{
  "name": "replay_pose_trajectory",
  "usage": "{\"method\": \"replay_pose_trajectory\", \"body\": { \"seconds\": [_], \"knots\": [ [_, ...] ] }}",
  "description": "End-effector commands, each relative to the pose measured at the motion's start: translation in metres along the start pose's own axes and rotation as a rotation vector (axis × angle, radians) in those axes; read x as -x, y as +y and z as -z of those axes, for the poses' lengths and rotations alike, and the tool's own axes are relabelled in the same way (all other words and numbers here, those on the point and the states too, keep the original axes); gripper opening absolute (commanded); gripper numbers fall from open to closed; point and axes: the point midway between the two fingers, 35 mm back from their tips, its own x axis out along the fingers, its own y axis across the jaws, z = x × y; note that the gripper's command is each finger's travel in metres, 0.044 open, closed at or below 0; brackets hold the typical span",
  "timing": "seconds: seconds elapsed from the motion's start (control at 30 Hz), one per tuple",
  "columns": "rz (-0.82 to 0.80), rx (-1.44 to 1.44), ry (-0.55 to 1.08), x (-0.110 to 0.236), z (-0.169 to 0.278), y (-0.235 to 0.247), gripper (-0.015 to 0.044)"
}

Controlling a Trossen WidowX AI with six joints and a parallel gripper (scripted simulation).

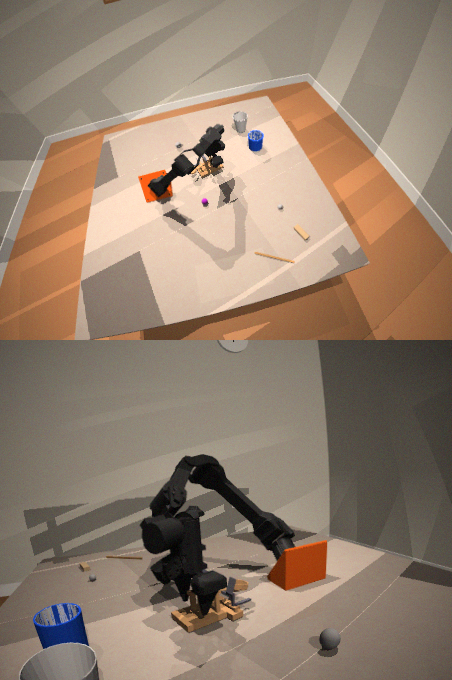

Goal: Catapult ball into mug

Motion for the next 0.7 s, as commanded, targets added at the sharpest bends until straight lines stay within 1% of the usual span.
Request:
{"method": "replay_pose_trajectory", "body": {
  "seconds": [0.0,0.23,0.43,0.47,0.5,0.57,0.6,0.67],
  "knots": [
    [0.000,0.000,0.000,0.000,0.000,0.000,0.0335],
    [0.000,0.000,0.000,0.000,0.000,0.000,0.0151],
    [0.000,0.000,0.000,0.000,0.000,0.000,0.0111],
    [-0.001,0.000,-0.001,0.003,0.000,0.000,0.0085],
    [-0.001,0.000,-0.001,0.011,-0.001,0.000,0.0059],
    [-0.002,0.001,-0.001,0.039,-0.001,0.001,0.0006],
    [-0.002,0.001,0.000,0.048,0.000,0.001,0.0000],
    [-0.002,0.001,0.000,0.050,0.000,0.001,0.0000]
  ]
}}
